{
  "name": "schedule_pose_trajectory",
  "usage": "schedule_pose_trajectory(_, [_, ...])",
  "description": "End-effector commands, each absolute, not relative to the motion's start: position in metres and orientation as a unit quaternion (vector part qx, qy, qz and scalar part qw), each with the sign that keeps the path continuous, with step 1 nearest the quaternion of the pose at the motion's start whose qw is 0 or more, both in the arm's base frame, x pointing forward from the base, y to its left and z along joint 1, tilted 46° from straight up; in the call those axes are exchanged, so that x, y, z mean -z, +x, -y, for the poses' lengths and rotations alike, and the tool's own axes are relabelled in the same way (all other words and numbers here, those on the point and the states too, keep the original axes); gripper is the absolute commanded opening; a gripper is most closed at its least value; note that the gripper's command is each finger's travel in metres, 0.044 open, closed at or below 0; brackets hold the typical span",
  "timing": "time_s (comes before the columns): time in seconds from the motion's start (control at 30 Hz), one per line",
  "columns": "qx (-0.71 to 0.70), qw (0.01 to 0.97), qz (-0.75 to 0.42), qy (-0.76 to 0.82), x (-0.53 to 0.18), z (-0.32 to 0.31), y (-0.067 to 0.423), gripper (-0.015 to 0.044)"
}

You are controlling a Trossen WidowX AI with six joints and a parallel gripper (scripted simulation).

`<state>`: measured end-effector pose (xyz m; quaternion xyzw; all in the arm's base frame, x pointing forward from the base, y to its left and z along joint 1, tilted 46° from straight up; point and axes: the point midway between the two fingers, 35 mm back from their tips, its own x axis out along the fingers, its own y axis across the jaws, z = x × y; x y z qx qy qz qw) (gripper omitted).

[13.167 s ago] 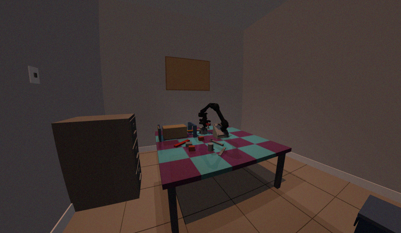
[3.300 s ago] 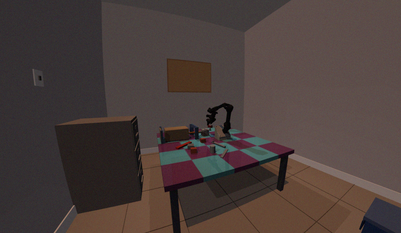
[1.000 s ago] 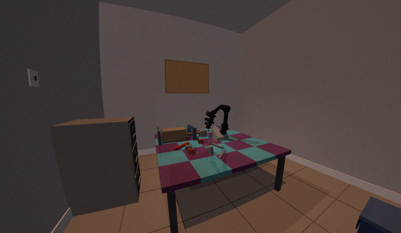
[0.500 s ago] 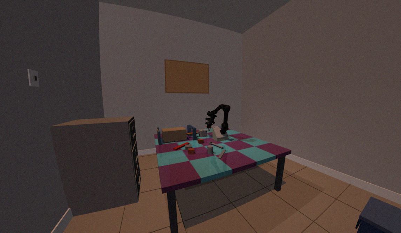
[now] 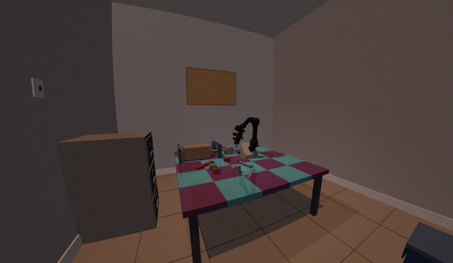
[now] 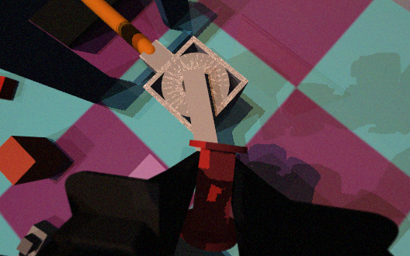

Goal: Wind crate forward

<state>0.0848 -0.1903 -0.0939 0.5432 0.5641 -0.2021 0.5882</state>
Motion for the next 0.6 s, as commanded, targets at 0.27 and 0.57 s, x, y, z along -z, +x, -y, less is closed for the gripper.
schedule_pose_trajectory(0.27, [0.203, 0.587, -0.569, 0.539, 0.108, 0.202, 0.073, 0.0])
schedule_pose_trajectory(0.57, [0.204, 0.587, -0.569, 0.538, 0.118, 0.212, 0.067, 0.0])
